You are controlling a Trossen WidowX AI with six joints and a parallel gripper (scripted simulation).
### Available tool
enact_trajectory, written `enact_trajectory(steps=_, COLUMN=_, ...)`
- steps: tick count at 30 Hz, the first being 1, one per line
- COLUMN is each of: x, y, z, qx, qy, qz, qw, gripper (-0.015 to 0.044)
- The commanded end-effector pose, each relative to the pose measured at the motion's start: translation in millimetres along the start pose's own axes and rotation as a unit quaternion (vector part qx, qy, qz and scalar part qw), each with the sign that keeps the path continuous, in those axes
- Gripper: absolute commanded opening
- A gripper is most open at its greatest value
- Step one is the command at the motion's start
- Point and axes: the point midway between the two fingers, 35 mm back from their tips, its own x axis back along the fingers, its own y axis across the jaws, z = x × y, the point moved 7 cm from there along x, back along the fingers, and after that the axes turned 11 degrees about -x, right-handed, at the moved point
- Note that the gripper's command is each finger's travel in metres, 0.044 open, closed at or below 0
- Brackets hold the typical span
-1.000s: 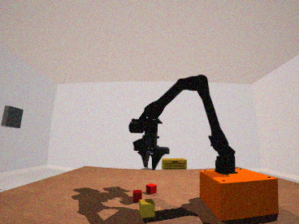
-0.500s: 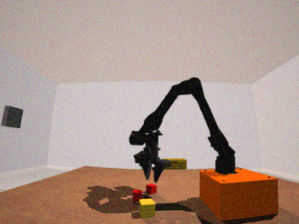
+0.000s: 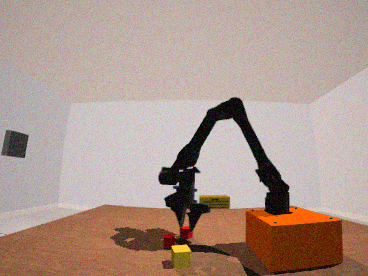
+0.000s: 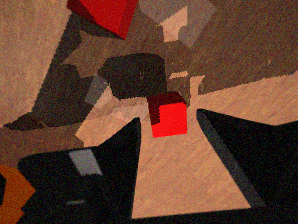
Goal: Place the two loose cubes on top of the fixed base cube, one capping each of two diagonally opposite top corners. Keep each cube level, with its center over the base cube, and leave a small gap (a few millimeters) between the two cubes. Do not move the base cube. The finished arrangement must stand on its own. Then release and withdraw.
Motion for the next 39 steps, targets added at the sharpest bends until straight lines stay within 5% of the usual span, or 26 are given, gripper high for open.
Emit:
enact_trajectory(steps=1, x=-6.5, y=0.1, z=0.8, qx=0.001, qy=0.002, qz=0.002, qw=1.000, gripper=0.0265)
enact_trajectory(steps=6, x=-12.1, y=0.3, z=1.0, qx=0.001, qy=0.002, qz=0.002, qw=1.000, gripper=0.0265)
enact_trajectory(steps=12, x=-12.1, y=0.3, z=1.0, qx=0.001, qy=0.002, qz=0.002, qw=1.000, gripper=0.0107)
enact_trajectory(steps=39, x=57.6, y=-3.5, z=-2.8, qx=0.001, qy=0.002, qz=0.002, qw=1.000, gripper=0.0105)
